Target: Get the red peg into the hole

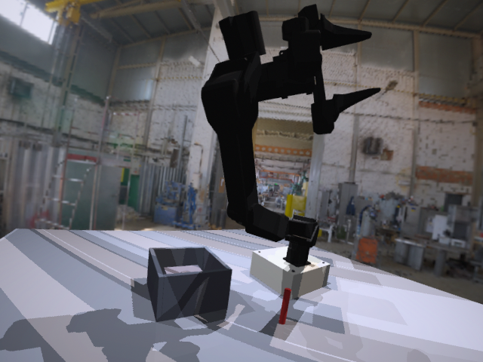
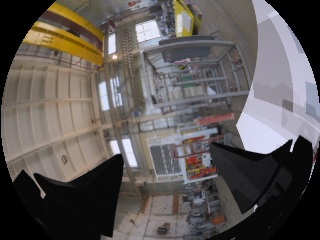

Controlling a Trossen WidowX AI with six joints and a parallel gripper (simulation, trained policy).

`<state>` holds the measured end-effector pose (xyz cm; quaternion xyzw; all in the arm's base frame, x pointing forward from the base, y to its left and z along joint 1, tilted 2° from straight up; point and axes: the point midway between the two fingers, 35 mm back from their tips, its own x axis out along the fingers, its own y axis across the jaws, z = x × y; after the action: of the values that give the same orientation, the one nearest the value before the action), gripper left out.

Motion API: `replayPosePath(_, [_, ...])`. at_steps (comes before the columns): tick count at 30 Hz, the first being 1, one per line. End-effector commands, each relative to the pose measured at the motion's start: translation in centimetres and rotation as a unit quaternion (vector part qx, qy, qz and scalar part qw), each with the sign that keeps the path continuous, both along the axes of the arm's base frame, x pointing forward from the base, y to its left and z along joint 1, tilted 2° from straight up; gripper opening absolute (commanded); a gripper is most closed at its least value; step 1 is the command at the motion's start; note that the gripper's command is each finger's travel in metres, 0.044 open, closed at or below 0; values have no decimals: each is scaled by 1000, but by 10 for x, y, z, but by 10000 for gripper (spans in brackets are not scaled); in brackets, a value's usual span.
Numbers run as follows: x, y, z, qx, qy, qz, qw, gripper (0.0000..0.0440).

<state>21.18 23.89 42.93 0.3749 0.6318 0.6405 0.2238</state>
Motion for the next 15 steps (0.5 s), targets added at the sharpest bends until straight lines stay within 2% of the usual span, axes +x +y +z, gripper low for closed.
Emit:
replayPosePath(1, [-5, 1, -1, 4, -7, 8, 1000, 421])
replayPosePath(3, [-18, 2, -2, 14, -23, 31, 999, 440])
replayPosePath(9, [-71, 5, -5, 42, -70, 121, 989, 440])
replayPosePath(15, [-124, -2, -6, 68, -109, 209, 969, 440])
